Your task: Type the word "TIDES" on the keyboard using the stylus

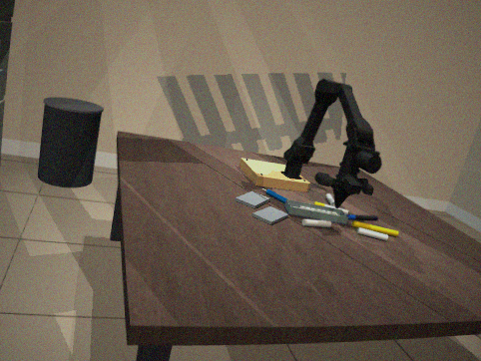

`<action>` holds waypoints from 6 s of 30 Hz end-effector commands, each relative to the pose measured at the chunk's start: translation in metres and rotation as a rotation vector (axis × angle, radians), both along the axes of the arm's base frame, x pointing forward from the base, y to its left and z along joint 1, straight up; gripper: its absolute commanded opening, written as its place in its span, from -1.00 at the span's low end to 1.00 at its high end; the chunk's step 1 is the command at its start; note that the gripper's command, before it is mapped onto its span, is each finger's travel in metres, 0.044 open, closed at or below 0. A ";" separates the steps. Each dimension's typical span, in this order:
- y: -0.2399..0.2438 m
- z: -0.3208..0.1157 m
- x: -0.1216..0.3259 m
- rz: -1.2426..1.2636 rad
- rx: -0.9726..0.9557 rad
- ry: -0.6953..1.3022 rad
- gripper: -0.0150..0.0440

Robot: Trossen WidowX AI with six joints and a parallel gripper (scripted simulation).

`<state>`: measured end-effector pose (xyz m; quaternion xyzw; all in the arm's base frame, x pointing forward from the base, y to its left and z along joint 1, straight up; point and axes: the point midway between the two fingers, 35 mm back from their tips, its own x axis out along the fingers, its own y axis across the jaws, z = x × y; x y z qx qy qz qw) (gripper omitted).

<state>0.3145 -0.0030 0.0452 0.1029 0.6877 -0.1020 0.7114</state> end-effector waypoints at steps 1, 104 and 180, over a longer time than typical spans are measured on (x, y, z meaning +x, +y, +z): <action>-0.008 0.000 -0.001 -0.004 0.001 0.003 -0.49; -0.060 0.038 -0.063 -0.751 -0.109 0.087 0.02; -0.141 -0.028 -0.149 -2.431 -0.617 -0.039 0.02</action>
